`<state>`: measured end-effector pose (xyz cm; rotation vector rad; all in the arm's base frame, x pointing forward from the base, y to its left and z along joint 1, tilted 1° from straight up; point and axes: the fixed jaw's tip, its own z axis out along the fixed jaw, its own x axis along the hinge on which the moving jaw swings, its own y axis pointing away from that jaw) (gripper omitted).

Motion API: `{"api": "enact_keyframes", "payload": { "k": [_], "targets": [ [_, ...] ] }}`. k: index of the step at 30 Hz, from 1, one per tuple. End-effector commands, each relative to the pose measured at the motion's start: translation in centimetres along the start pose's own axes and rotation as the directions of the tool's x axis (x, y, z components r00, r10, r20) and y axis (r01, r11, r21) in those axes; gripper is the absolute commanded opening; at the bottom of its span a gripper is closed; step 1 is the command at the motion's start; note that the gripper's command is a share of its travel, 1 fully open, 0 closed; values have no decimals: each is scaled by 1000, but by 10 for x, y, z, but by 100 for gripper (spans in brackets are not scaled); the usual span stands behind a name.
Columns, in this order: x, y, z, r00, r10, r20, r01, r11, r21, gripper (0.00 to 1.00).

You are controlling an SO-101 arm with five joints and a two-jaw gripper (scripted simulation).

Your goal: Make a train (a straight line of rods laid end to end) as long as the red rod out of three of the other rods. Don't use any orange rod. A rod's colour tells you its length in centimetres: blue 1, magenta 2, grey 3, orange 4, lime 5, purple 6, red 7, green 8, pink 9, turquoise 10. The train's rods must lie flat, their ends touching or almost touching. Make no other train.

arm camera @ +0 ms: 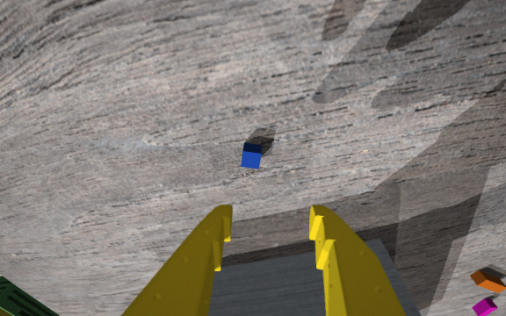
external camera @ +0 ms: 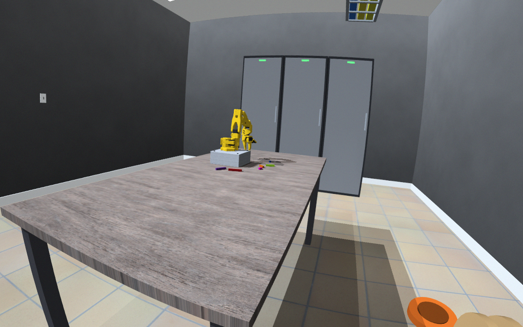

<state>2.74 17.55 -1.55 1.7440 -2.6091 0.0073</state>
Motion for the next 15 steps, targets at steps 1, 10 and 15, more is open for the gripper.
{"api": "enact_keyframes", "payload": {
  "k": [1, 10, 15],
  "targets": [
    [-1, -4, -1, 1000, -21, -8, 21, 1000, 0, 17],
    [-6, -15, -1, 991, -134, -7, 134, 991, -2, 17],
    [-8, -22, -1, 980, -197, -6, 197, 980, -3, 17]
  ]
}}
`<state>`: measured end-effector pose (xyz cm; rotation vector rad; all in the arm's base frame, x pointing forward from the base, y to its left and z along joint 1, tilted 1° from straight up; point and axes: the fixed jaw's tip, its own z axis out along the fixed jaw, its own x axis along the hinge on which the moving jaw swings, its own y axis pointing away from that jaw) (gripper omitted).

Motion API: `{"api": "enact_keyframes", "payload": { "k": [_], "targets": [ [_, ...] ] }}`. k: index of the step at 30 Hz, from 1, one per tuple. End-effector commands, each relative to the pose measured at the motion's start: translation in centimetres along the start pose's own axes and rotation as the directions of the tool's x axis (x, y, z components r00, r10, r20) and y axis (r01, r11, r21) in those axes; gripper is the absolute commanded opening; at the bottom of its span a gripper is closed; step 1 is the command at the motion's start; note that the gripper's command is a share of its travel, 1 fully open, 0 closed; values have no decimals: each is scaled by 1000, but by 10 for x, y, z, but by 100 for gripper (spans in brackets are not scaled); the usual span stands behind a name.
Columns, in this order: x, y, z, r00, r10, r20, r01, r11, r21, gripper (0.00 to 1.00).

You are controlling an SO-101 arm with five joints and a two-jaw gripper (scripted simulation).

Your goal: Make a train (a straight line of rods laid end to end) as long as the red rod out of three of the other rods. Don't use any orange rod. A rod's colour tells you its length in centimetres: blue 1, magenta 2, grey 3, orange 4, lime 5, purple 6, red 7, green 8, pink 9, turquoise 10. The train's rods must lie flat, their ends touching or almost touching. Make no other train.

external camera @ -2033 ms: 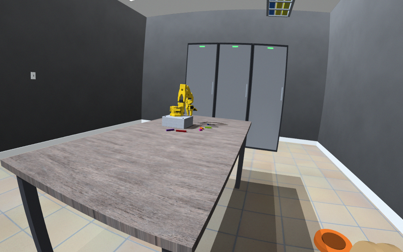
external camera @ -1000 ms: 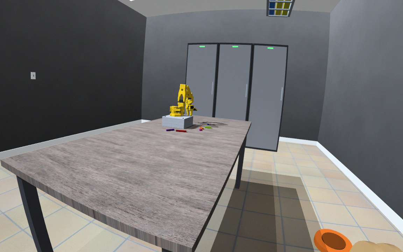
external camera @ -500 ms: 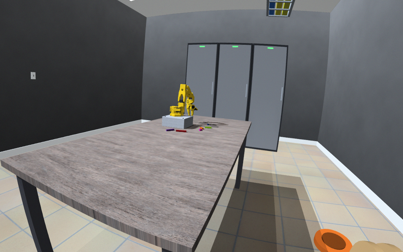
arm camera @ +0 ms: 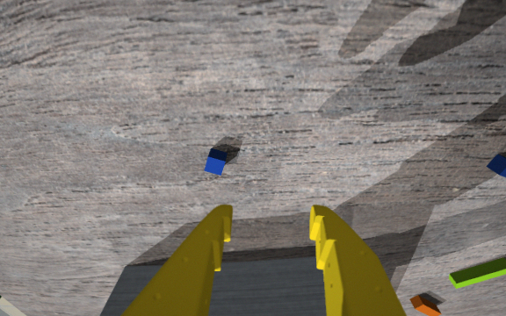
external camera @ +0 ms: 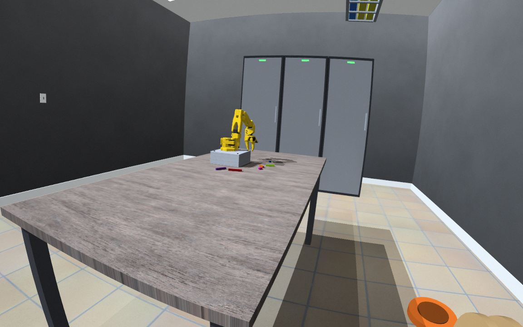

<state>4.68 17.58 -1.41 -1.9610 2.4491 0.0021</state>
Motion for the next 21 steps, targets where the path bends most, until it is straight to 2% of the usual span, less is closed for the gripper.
{"api": "enact_keyframes", "payload": {
  "k": [1, 10, 21],
  "targets": [
    [1, -4, 0, 1000, -26, -16, 26, 1000, -3, 17],
    [0, -24, 0, 981, -194, -14, 194, 981, -6, 18],
    [1, -48, 0, 923, -385, -10, 385, 923, -9, 18]
  ]
}}
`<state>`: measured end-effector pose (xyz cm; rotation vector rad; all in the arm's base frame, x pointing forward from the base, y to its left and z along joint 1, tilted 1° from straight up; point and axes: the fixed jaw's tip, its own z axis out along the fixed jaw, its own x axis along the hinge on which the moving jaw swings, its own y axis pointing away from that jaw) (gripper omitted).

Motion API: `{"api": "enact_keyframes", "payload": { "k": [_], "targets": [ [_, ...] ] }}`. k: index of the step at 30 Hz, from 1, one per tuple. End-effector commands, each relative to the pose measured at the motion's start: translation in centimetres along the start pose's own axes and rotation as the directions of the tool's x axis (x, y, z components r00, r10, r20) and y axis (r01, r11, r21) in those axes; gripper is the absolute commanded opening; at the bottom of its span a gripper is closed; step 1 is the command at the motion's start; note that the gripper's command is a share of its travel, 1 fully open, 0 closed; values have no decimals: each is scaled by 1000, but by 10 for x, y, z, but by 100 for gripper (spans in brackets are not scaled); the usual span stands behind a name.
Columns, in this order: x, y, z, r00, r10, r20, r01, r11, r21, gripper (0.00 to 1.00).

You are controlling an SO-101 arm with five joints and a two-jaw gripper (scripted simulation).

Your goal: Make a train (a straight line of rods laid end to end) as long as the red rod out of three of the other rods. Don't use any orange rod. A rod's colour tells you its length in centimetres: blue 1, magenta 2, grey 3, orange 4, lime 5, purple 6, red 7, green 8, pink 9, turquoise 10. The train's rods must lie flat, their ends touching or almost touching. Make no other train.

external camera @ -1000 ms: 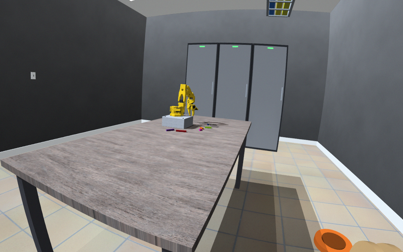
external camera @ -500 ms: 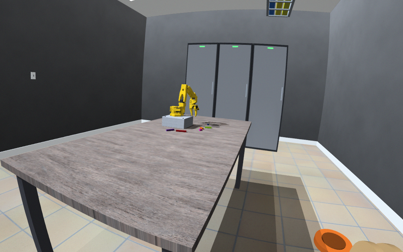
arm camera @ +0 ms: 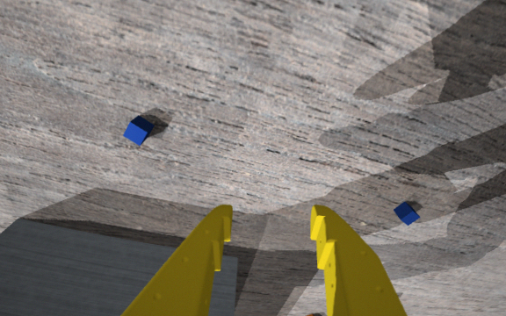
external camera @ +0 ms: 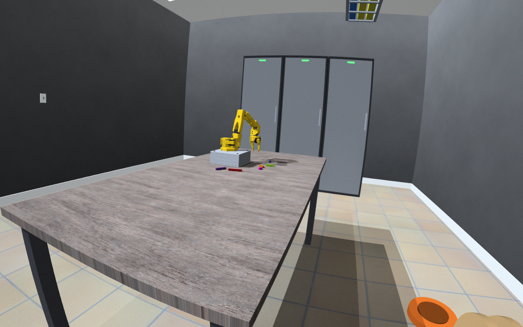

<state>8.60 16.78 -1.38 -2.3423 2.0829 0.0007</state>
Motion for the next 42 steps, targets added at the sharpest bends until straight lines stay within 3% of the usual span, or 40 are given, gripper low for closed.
{"api": "enact_keyframes", "payload": {
  "k": [1, 18, 29, 31, 42],
  "targets": [
    [6, -9, 0, 997, -82, -11, 82, 997, -12, 18],
    [33, -51, 0, 894, -449, -4, 449, 894, -13, 18],
    [61, -79, 1, 727, -687, 1, 687, 727, -12, 18],
    [61, -79, 1, 727, -687, 1, 687, 727, -12, 18],
    [92, -102, 2, 510, -860, 3, 860, 510, -9, 18]
  ]
}}
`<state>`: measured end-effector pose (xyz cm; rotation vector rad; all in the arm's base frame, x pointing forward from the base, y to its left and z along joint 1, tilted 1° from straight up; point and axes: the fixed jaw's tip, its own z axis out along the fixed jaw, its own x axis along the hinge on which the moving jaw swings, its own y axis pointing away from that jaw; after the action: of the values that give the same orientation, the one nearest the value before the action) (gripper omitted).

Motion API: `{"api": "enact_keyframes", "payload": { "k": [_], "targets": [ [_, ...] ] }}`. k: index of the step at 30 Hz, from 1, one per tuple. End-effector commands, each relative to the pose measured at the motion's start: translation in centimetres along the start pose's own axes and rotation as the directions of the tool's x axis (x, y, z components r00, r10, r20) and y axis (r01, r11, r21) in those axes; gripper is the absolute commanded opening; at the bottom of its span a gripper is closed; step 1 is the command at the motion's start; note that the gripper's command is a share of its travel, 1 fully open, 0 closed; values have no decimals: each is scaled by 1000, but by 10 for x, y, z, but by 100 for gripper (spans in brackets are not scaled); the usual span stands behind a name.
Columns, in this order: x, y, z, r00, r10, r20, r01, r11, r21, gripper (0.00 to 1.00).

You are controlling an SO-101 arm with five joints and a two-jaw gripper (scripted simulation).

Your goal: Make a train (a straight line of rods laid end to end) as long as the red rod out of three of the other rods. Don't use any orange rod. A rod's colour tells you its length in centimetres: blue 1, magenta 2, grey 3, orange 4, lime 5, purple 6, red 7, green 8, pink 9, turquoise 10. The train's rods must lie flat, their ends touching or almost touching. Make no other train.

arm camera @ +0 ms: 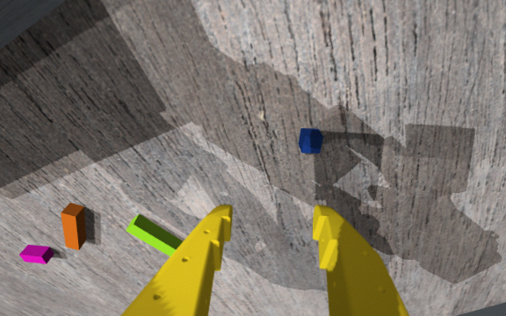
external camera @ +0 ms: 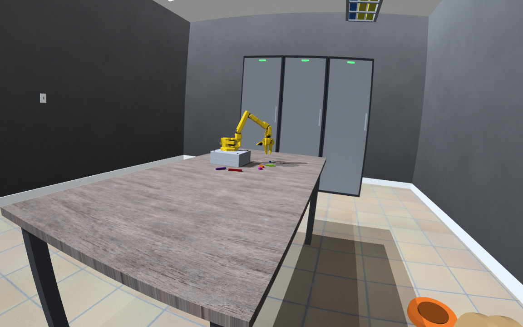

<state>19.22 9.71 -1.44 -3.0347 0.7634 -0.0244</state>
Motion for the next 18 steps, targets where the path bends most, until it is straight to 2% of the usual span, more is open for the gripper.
{"api": "enact_keyframes", "payload": {
  "k": [1, 8, 18],
  "targets": [
    [13, 7, 1, 995, -98, 15, 98, 995, -16, 18],
    [27, 14, 2, 977, -212, 17, 212, 977, -14, 18],
    [52, 29, 3, 915, -404, 18, 404, 915, -10, 18]
  ]
}}
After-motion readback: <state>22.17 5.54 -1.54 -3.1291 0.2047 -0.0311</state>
